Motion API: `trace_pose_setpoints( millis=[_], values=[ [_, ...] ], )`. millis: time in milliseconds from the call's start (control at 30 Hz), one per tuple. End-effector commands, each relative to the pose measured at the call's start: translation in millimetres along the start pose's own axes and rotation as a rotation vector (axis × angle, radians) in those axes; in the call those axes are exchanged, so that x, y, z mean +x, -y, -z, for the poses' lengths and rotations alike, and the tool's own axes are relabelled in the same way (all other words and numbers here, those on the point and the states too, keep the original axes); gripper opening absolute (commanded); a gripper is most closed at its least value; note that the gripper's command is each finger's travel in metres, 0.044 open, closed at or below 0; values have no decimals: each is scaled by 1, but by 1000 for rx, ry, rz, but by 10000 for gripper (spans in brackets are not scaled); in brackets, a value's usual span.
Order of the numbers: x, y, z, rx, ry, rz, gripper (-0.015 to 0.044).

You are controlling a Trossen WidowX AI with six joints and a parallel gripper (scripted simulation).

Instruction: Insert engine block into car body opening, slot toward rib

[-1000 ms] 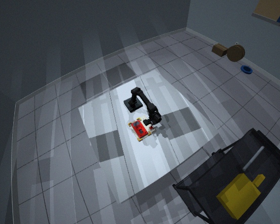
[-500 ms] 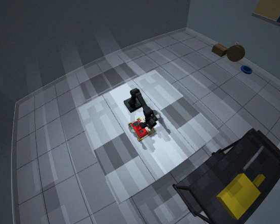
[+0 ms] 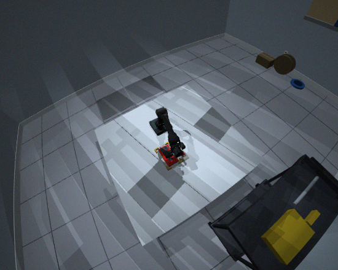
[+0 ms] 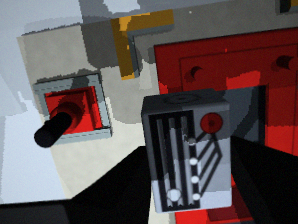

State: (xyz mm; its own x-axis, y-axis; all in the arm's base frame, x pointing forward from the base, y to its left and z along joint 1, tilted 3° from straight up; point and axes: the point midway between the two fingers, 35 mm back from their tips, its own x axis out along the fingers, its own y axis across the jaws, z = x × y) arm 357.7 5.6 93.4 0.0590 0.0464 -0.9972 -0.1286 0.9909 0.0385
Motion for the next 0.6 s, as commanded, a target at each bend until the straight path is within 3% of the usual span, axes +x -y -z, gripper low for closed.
trace_pose_setpoints(
  millis=[0,433,567],
  values=[
    [6,11,4,-5,-5,-6,0],
    [17,43,12,-5,-3,-2,0],
    [17,45,14,-7,-4,-1,105]
  ],
)
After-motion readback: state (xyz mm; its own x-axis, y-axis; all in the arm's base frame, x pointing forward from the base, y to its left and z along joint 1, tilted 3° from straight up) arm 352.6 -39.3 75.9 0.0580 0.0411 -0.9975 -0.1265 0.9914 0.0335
